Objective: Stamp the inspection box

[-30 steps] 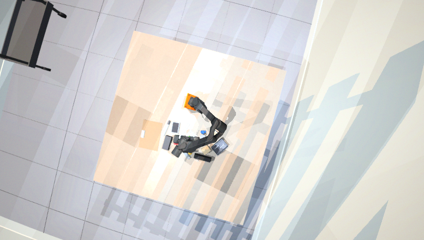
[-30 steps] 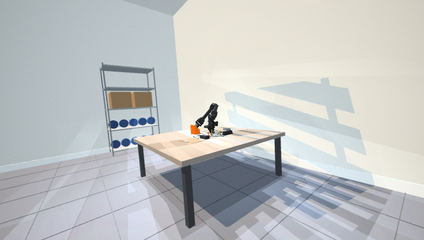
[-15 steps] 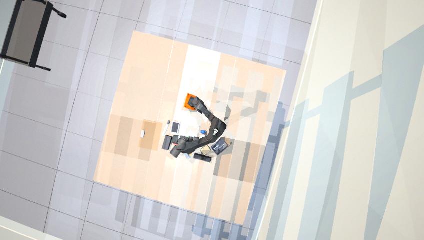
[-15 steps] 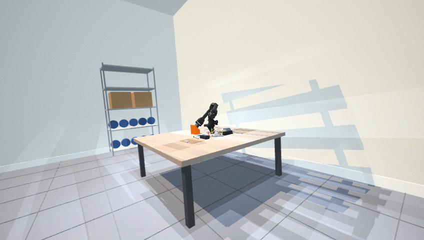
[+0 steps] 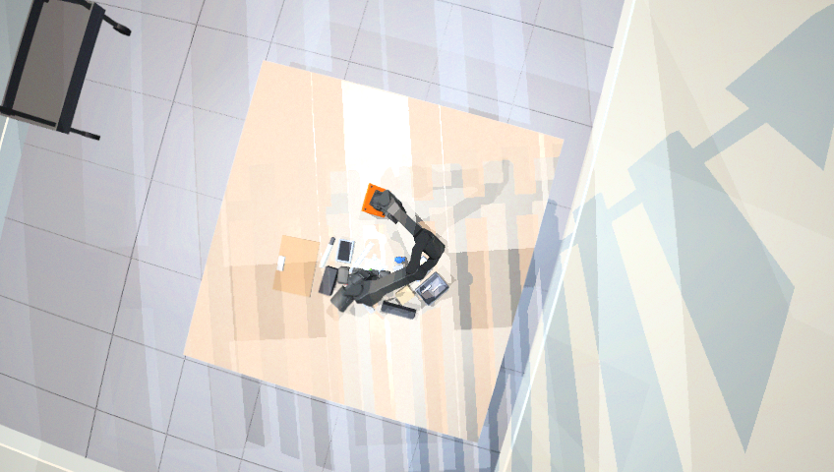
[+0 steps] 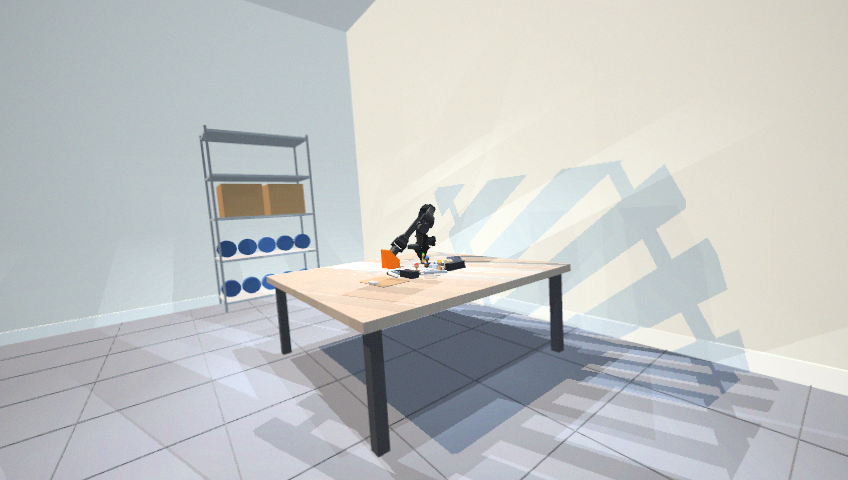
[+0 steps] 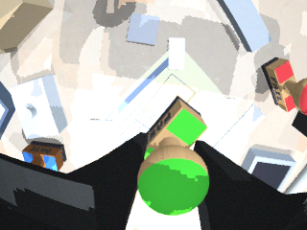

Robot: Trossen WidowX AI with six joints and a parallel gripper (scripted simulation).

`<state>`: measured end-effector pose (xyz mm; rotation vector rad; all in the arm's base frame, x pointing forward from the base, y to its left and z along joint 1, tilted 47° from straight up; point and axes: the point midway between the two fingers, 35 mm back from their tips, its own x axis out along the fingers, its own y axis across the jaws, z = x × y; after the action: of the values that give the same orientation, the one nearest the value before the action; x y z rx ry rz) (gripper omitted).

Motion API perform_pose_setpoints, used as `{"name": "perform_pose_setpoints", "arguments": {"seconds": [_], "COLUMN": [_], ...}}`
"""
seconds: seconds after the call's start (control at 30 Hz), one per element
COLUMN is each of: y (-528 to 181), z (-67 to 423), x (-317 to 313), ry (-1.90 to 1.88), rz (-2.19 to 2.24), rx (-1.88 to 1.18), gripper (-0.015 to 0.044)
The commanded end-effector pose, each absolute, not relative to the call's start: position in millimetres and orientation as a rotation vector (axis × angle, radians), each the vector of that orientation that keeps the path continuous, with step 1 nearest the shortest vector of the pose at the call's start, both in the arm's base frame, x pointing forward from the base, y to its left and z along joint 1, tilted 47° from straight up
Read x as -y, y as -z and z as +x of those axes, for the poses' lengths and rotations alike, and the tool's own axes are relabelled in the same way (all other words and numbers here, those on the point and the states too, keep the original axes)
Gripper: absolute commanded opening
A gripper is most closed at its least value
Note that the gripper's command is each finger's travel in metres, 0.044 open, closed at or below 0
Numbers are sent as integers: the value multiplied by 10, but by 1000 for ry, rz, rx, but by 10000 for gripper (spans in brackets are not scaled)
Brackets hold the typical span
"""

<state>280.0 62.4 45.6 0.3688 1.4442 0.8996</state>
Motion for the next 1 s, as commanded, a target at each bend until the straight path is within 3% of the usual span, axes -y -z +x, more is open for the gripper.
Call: {"name": "perform_pose_setpoints", "arguments": {"seconds": [0.0,0.47,0.97], "y": [-522,-662,-1106], "z": [2821,2853,3312], "x": [-563,-459,-946], "ry": [-899,-900,-905], "rz": [358,358,350], "rx": [-1437,-1437,-1430], "gripper": [0,0,0]}}
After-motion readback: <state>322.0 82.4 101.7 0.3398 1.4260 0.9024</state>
